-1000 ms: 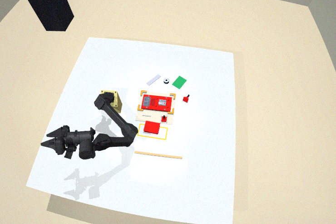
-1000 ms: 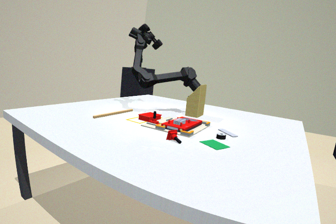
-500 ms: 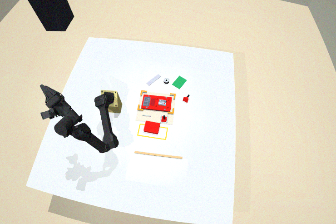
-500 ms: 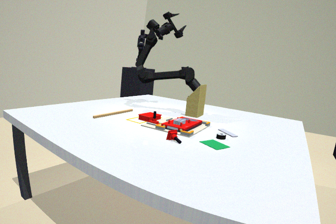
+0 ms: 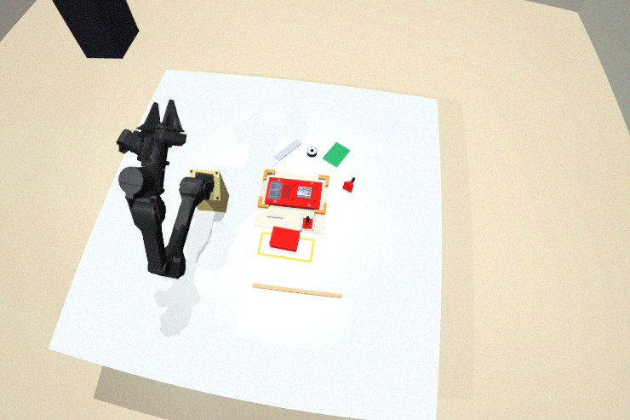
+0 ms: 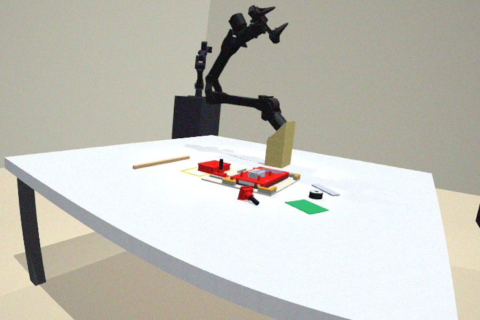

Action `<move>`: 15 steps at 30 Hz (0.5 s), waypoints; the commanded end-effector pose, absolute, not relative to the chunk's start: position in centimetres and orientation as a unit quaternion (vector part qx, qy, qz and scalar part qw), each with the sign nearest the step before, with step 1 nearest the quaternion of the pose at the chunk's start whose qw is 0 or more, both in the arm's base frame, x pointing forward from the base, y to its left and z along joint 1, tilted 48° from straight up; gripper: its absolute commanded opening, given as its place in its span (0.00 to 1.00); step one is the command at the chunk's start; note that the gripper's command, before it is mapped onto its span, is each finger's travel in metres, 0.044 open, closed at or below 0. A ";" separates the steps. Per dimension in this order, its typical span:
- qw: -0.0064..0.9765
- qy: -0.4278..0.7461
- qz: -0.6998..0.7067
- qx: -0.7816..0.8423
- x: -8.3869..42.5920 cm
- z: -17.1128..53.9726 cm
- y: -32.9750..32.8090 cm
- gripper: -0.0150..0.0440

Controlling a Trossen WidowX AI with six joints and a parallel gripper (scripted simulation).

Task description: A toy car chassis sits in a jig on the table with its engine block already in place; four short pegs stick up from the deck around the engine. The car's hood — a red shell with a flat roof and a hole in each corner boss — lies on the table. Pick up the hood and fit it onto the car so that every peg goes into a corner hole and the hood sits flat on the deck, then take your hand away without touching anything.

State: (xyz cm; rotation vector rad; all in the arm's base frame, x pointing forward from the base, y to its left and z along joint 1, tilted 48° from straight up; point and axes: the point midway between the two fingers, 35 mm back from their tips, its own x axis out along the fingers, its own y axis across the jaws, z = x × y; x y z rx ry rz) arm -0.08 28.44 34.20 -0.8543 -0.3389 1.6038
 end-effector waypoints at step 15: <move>0.780 0.193 0.397 -0.444 20.1 23.3 24.7 1.00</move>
